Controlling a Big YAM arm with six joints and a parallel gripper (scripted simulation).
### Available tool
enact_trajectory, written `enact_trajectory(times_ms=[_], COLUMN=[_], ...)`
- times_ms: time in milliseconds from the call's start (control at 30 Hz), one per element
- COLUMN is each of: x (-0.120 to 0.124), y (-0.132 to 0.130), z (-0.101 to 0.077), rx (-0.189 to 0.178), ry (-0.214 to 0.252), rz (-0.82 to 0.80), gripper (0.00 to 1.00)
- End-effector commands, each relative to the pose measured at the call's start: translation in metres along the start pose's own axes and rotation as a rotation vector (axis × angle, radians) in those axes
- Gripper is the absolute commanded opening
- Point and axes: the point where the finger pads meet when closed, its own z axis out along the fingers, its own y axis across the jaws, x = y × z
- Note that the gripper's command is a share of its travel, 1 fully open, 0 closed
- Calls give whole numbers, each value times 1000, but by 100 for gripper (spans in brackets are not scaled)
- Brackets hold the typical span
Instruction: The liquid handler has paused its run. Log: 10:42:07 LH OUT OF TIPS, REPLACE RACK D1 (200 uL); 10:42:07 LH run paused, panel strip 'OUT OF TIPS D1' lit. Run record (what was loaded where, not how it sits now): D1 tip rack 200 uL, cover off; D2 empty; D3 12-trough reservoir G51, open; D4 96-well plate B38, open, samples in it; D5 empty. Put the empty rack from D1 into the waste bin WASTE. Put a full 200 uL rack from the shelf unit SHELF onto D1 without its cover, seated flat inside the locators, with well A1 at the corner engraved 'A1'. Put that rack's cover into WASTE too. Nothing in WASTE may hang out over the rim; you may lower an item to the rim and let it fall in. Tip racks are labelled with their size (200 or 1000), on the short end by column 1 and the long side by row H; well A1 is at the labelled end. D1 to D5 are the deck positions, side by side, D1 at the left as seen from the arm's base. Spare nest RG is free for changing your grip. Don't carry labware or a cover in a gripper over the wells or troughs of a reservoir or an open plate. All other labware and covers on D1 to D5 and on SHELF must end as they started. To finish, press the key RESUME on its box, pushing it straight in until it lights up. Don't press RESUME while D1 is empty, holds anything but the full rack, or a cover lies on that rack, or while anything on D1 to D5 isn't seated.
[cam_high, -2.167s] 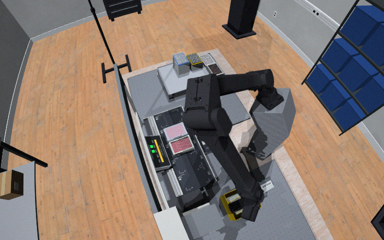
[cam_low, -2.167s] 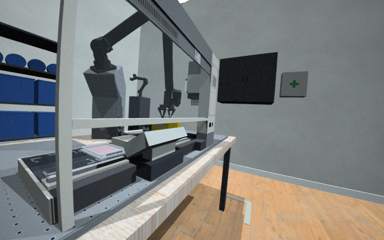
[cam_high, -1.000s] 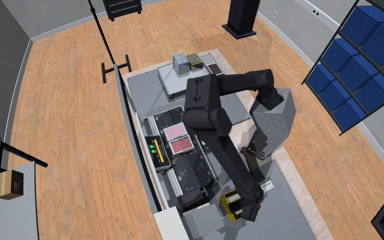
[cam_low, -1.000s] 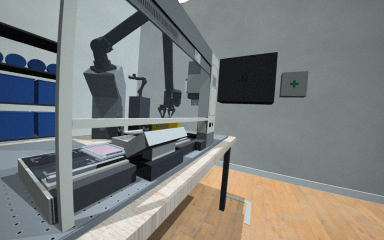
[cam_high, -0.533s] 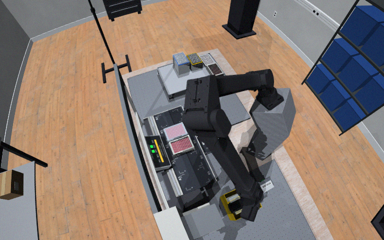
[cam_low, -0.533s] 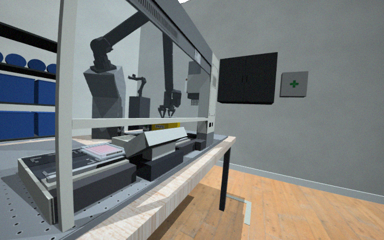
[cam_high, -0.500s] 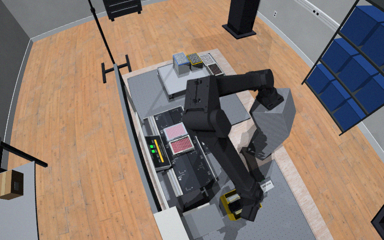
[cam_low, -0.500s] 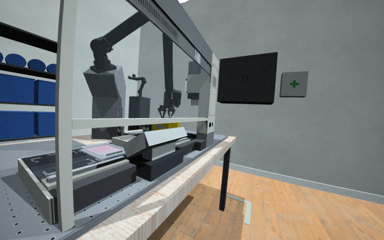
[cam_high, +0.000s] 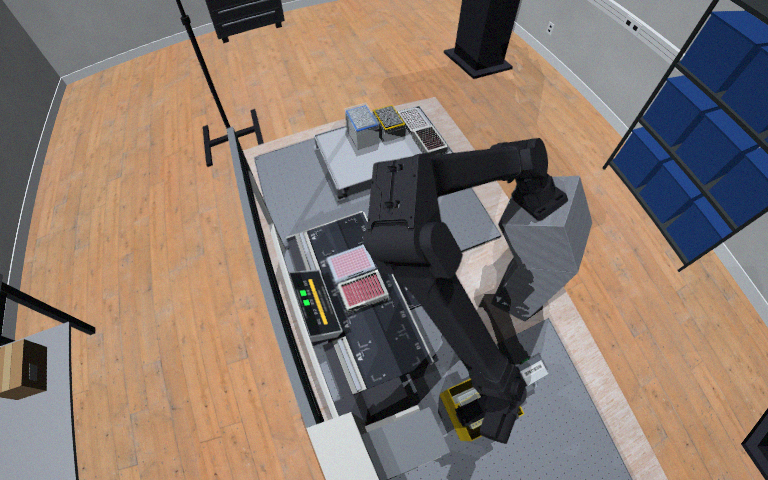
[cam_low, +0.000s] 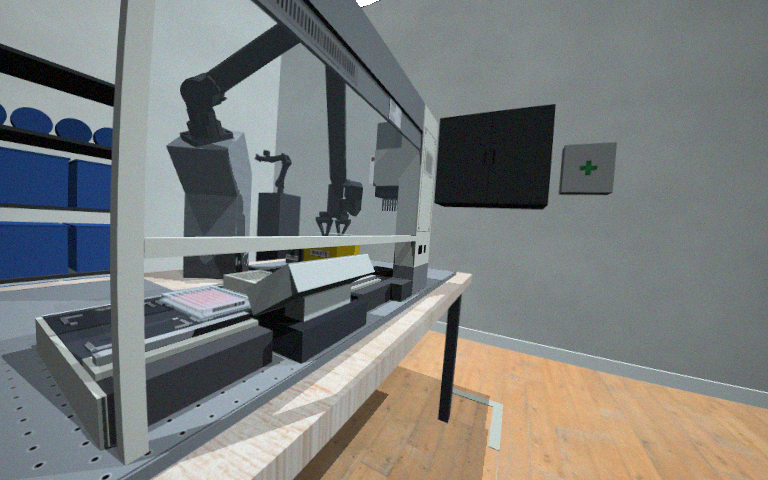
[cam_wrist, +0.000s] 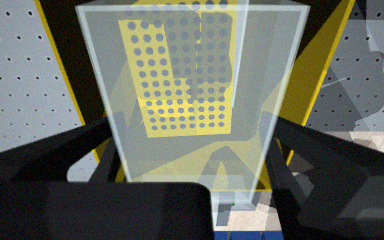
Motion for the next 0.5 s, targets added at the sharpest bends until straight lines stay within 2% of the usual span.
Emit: enact_trajectory(times_ms=[0,167,200,467], x=[-2,-7,-8,-8], y=[-2,0,5,5], z=[8,6,-2,-2], rx=[1,-4,-12,-12], ry=[-4,-10,-18,-18], rz=[4,10,6,6], gripper=[0,0,0,0])
